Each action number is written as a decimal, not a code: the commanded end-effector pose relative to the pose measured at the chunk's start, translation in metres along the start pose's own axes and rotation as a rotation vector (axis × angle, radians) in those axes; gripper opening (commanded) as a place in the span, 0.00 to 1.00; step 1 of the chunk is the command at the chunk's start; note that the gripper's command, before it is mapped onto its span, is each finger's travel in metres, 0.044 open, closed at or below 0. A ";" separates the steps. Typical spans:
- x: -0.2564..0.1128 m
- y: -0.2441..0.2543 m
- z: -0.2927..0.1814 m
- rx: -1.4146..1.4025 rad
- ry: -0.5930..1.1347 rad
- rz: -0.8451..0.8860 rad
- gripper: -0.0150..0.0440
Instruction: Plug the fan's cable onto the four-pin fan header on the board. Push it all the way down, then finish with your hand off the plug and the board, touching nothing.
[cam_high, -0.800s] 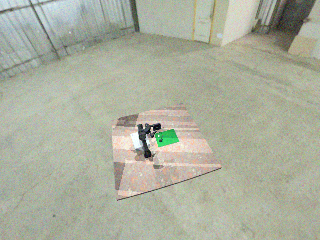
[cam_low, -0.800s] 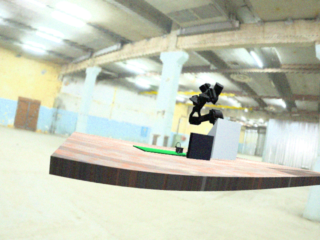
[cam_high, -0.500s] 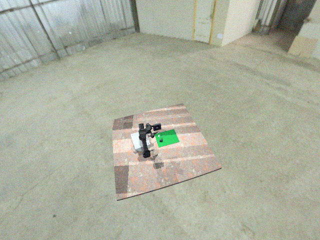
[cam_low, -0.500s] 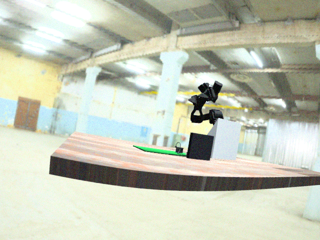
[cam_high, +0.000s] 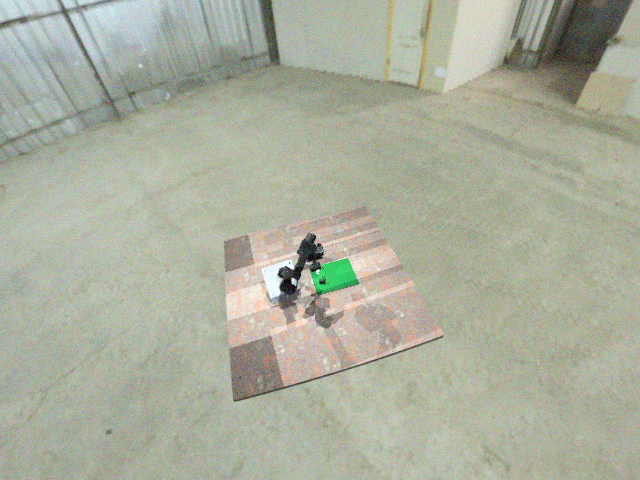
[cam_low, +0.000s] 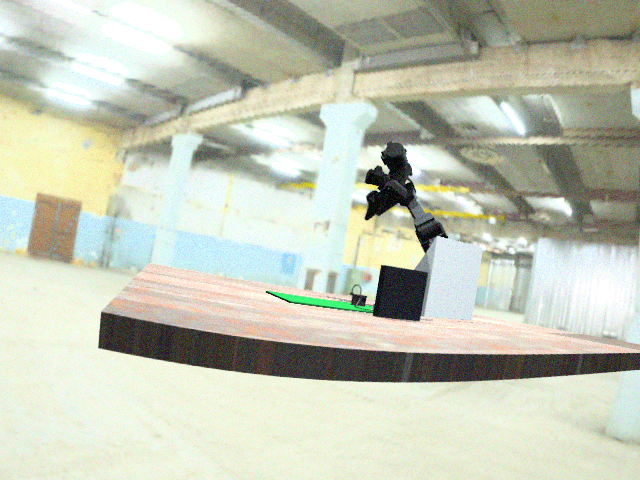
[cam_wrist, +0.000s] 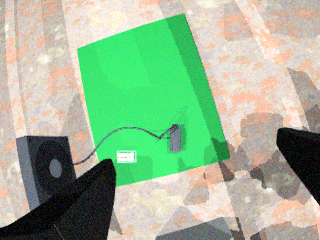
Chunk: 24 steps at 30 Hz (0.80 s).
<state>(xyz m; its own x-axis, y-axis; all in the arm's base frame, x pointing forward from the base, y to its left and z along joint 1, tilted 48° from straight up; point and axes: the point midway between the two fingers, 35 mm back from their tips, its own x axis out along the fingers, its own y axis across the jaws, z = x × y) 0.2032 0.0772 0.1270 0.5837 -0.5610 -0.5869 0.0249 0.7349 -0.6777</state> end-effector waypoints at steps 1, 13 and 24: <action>0.035 0.005 0.001 0.058 0.191 -0.044 1.00; 0.135 0.008 -0.024 0.160 0.685 -0.098 1.00; 0.189 0.002 -0.050 0.160 0.685 -0.100 1.00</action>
<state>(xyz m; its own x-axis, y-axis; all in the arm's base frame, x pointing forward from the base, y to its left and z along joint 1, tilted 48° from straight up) 0.2760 -0.0292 0.0075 -0.0472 -0.6947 -0.7178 0.2177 0.6942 -0.6861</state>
